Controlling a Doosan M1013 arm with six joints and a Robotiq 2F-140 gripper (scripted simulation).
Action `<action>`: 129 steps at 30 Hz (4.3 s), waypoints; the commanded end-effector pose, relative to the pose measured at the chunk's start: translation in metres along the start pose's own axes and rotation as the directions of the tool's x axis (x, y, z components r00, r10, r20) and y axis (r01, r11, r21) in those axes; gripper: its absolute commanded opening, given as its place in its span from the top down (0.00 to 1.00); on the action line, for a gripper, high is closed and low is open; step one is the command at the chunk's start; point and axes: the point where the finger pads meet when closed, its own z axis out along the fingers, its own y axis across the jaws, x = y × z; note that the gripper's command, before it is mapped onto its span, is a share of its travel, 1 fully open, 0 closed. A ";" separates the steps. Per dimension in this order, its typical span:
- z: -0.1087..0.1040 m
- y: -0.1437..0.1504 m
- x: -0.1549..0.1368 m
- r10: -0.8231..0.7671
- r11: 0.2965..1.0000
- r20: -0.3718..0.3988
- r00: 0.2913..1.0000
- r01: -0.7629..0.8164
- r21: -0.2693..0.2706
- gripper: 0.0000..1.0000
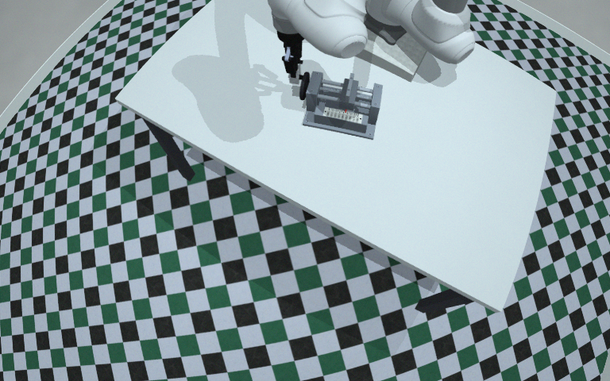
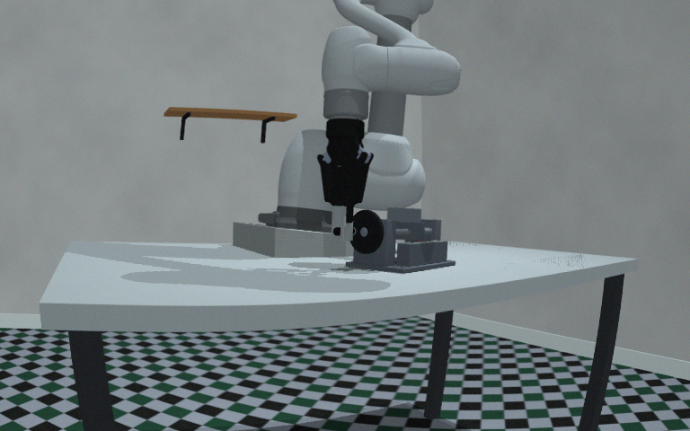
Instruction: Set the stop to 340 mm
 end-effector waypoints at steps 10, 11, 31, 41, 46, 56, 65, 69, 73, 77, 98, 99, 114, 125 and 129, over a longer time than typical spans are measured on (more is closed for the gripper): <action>0.018 -0.006 0.000 0.001 1.000 0.000 1.000 -0.001 0.001 0.96; 0.019 -0.007 0.000 0.001 1.000 0.000 1.000 -0.001 0.001 0.96; 0.029 -0.037 0.000 0.001 1.000 0.000 1.000 -0.001 0.001 0.96; 0.015 -0.055 0.000 0.001 1.000 0.000 1.000 -0.001 0.001 0.96; 0.005 -0.059 0.000 0.001 1.000 0.000 1.000 -0.001 0.001 0.96; -0.008 -0.058 0.000 0.001 1.000 0.000 1.000 -0.001 0.001 0.96; -0.017 -0.053 0.000 0.001 1.000 0.000 1.000 -0.001 0.001 0.96; -0.020 -0.051 0.000 0.001 1.000 0.000 1.000 -0.001 0.001 0.96; -0.023 -0.048 0.000 0.001 1.000 0.000 1.000 -0.001 0.001 0.96; -0.026 -0.044 0.000 0.001 1.000 0.000 1.000 -0.001 0.001 0.96; -0.029 -0.024 0.000 0.001 1.000 0.000 1.000 -0.001 0.001 0.96; -0.029 -0.024 0.000 0.001 1.000 0.000 1.000 -0.001 0.001 0.96; -0.024 -0.013 0.000 0.001 1.000 0.000 1.000 -0.001 0.001 0.96; -0.020 -0.008 0.000 0.001 1.000 0.000 1.000 -0.001 0.001 0.96; -0.019 -0.007 0.000 0.001 1.000 0.000 1.000 -0.001 0.001 0.96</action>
